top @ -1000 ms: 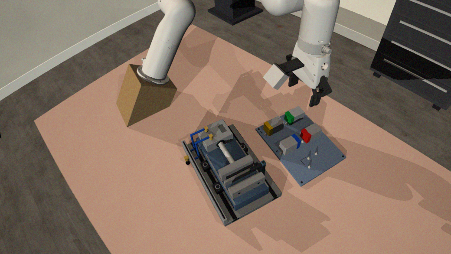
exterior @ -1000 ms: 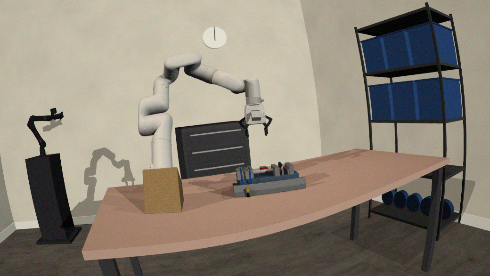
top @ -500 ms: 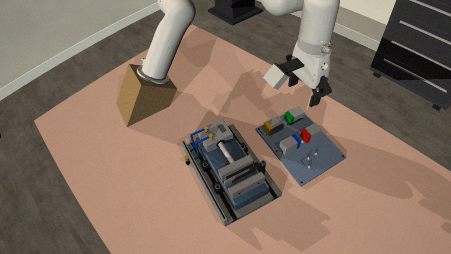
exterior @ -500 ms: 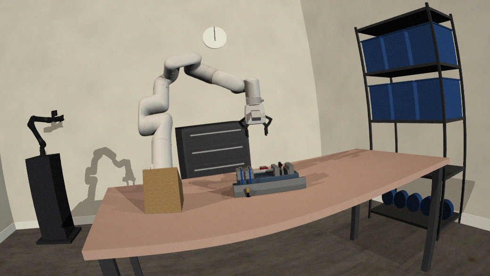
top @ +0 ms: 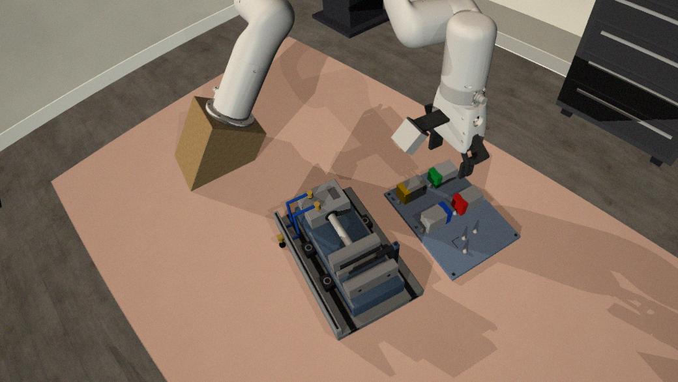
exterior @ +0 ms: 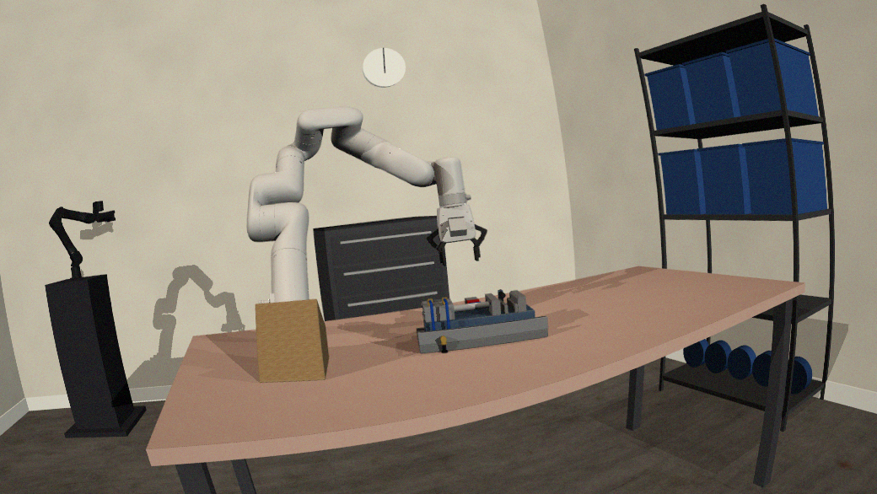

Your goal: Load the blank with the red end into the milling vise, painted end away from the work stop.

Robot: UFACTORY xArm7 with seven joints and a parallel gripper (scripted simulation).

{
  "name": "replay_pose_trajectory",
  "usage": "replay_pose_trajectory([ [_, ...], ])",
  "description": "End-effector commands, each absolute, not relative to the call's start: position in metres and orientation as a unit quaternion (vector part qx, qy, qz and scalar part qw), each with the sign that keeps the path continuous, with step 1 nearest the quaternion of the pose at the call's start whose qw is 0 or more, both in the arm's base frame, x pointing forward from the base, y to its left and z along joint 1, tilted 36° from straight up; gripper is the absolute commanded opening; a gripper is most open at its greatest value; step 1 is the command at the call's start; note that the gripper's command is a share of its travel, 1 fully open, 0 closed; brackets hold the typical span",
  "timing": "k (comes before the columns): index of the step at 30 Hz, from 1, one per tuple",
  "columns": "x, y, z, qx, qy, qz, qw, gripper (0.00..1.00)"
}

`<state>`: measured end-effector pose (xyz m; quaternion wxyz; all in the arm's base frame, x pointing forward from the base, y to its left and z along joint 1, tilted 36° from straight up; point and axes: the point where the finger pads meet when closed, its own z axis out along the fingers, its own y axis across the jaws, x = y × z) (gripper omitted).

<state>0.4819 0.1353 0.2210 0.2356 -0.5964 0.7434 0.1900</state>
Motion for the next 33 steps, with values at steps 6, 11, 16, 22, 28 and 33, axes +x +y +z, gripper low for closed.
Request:
replay_pose_trajectory([
  [6,0.487,0.140,0.214,-0.596,0.743,0.190,0.239,1.00],
  [11,0.489,0.145,0.205,-0.598,0.740,0.200,0.234,1.00],
  [16,0.490,0.149,0.199,-0.599,0.739,0.206,0.231,1.00],
  [22,0.490,0.148,0.200,-0.599,0.739,0.205,0.231,1.00],
  [28,0.489,0.145,0.205,-0.599,0.739,0.205,0.231,1.00],
  [33,0.488,0.144,0.208,-0.599,0.739,0.206,0.231,1.00],
])
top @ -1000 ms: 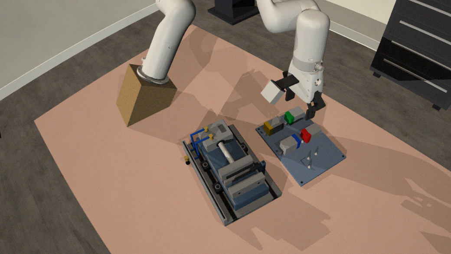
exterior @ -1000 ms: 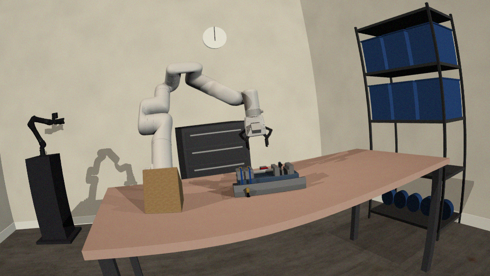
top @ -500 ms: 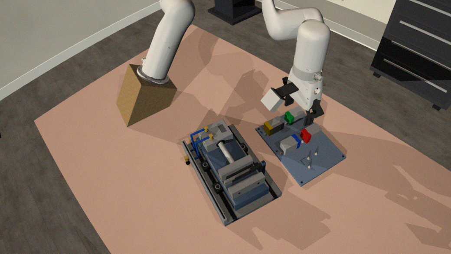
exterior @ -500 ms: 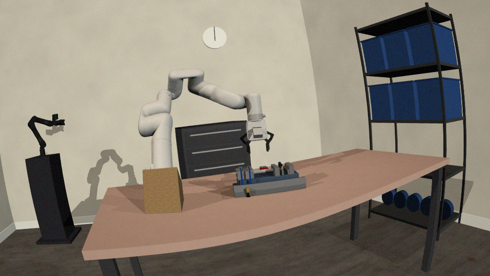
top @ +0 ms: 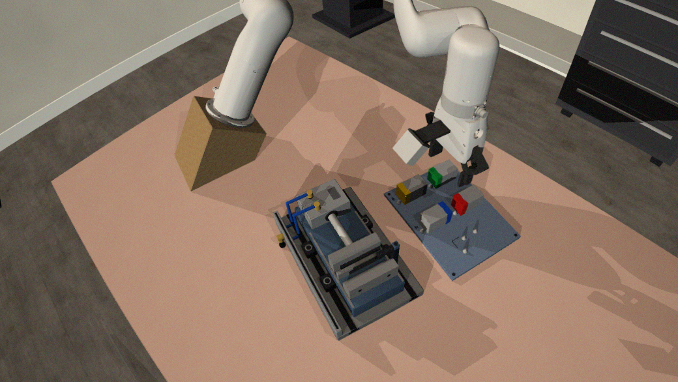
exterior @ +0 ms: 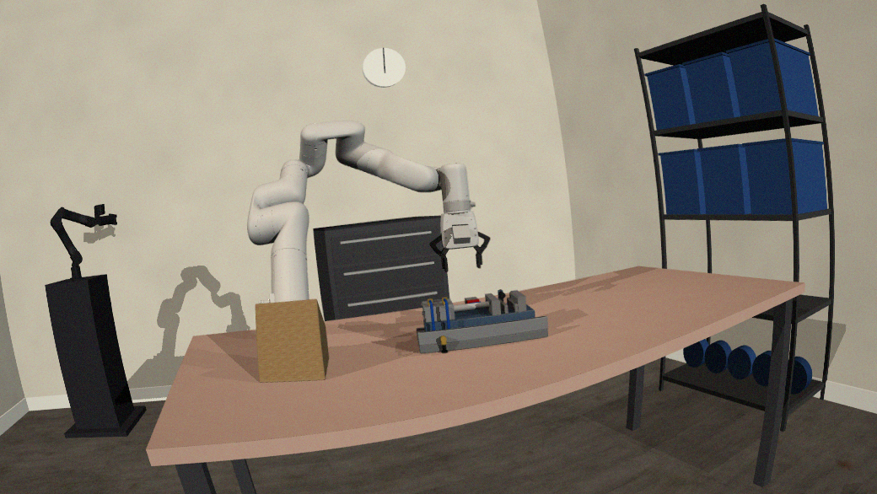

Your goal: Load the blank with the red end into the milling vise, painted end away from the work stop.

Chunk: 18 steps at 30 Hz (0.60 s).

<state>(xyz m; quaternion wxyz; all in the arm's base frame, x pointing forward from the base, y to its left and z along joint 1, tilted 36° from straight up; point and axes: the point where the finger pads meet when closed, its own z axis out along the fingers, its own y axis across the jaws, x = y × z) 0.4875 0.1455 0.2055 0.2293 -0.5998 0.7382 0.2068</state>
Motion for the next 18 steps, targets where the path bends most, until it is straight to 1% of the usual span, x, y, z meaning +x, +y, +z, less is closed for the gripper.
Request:
replay_pose_trajectory([
  [1,0.4883,0.1436,0.2076,-0.599,0.739,0.206,0.231,1.00],
  [18,0.4878,0.1408,0.2119,-0.599,0.739,0.206,0.231,1.00],
])
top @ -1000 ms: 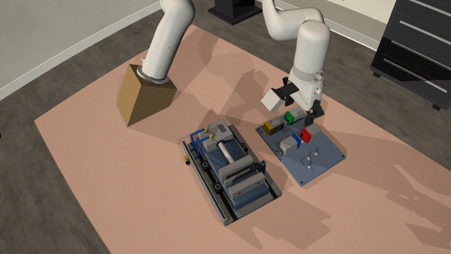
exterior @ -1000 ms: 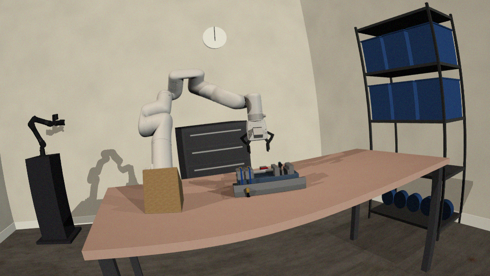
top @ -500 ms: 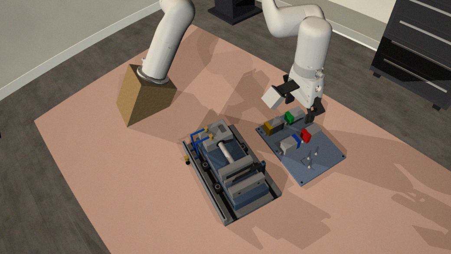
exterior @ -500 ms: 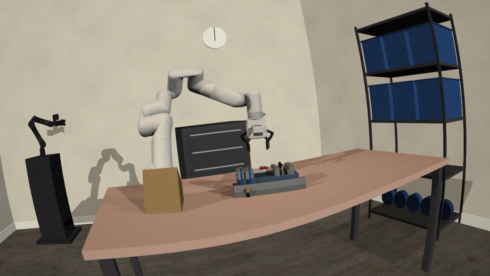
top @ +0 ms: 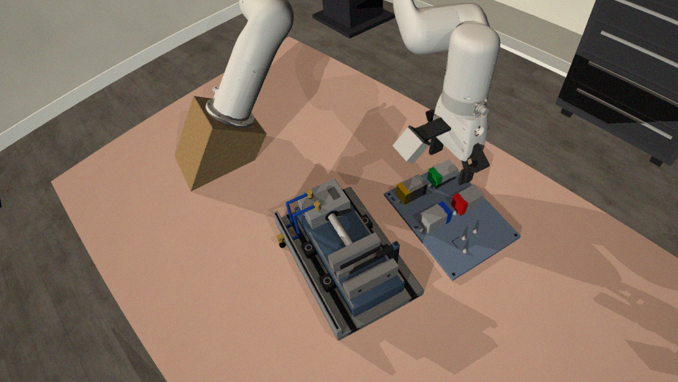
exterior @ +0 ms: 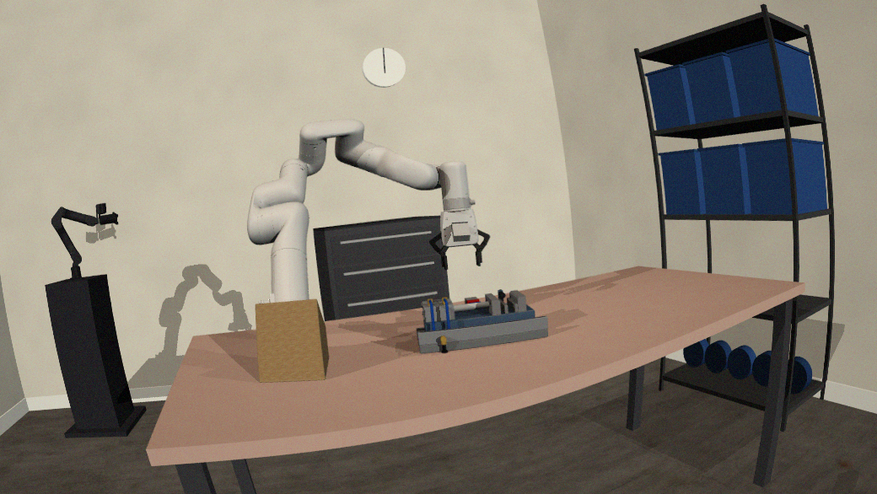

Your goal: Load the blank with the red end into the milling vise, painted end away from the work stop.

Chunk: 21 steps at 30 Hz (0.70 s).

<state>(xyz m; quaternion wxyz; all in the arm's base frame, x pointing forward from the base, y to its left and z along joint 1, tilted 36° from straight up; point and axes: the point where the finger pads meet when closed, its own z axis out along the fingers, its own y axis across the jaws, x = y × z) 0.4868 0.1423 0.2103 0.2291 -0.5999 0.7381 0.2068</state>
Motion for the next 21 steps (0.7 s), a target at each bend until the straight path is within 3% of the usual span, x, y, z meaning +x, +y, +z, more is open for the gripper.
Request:
replay_pose_trajectory([
  [1,0.4878,0.1408,0.2119,-0.599,0.739,0.206,0.231,1.00],
  [21,0.4875,0.1394,0.2140,-0.599,0.739,0.206,0.231,1.00],
])
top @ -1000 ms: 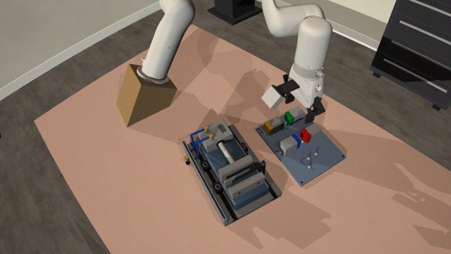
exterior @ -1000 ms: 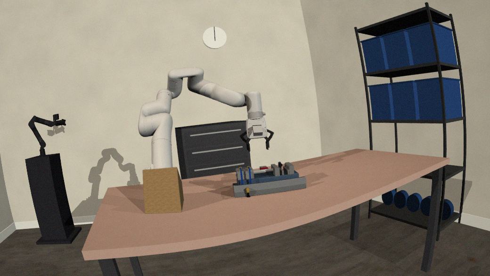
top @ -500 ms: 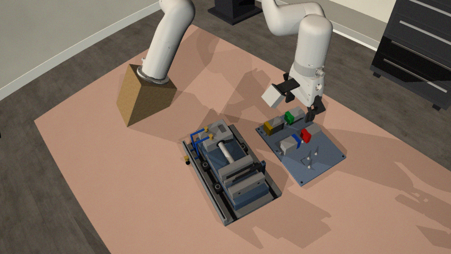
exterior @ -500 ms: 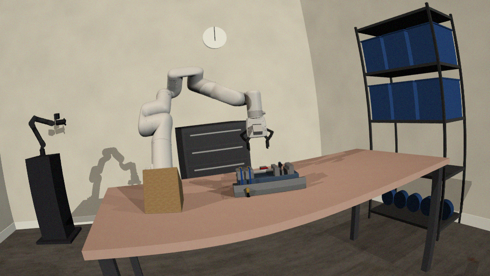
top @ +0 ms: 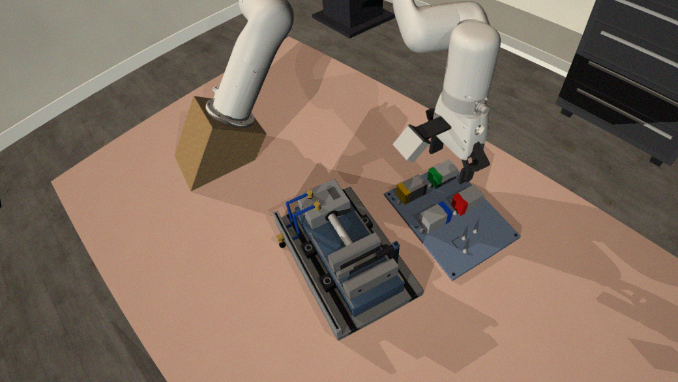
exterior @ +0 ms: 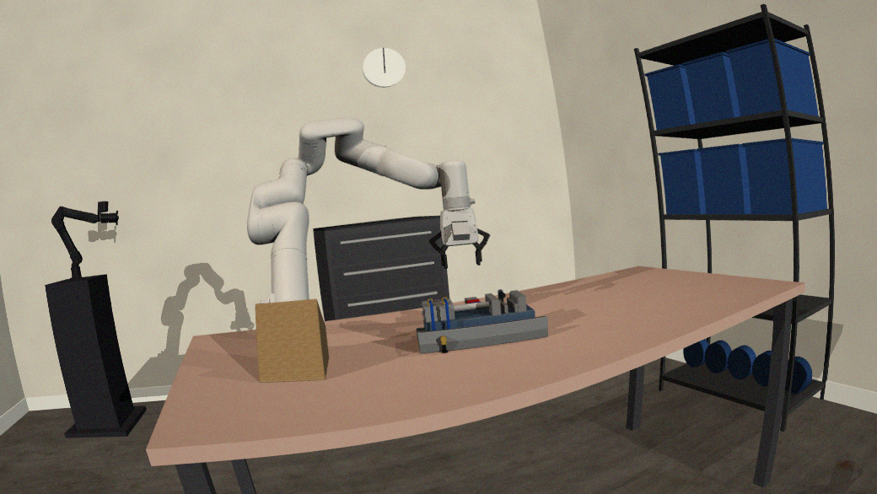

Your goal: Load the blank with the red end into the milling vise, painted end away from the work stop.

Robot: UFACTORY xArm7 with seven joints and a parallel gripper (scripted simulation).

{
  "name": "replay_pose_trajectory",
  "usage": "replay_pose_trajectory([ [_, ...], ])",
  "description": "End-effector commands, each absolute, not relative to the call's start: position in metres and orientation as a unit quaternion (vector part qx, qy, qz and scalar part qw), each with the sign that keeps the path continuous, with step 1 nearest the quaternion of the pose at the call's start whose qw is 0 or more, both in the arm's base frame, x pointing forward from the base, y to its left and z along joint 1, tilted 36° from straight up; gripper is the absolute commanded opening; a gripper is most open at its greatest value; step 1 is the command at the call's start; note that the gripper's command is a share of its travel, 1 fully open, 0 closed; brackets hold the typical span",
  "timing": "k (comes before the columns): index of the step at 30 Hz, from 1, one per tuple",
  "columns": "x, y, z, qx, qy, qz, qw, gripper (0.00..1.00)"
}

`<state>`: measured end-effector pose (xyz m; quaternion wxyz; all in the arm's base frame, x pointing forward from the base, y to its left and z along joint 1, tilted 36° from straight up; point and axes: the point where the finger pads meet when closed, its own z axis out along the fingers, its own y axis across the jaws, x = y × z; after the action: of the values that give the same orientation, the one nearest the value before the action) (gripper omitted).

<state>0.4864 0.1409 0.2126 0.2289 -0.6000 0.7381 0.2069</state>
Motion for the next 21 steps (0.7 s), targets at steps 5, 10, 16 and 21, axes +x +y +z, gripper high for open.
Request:
replay_pose_trajectory([
  [5,0.491,0.162,0.233,-0.599,0.739,0.206,0.231,1.00],
  [10,0.494,0.186,0.252,-0.599,0.739,0.206,0.231,1.00],
  [16,0.494,0.186,0.252,-0.599,0.739,0.206,0.231,1.00],
  [21,0.494,0.185,0.251,-0.599,0.738,0.206,0.231,1.00],
])
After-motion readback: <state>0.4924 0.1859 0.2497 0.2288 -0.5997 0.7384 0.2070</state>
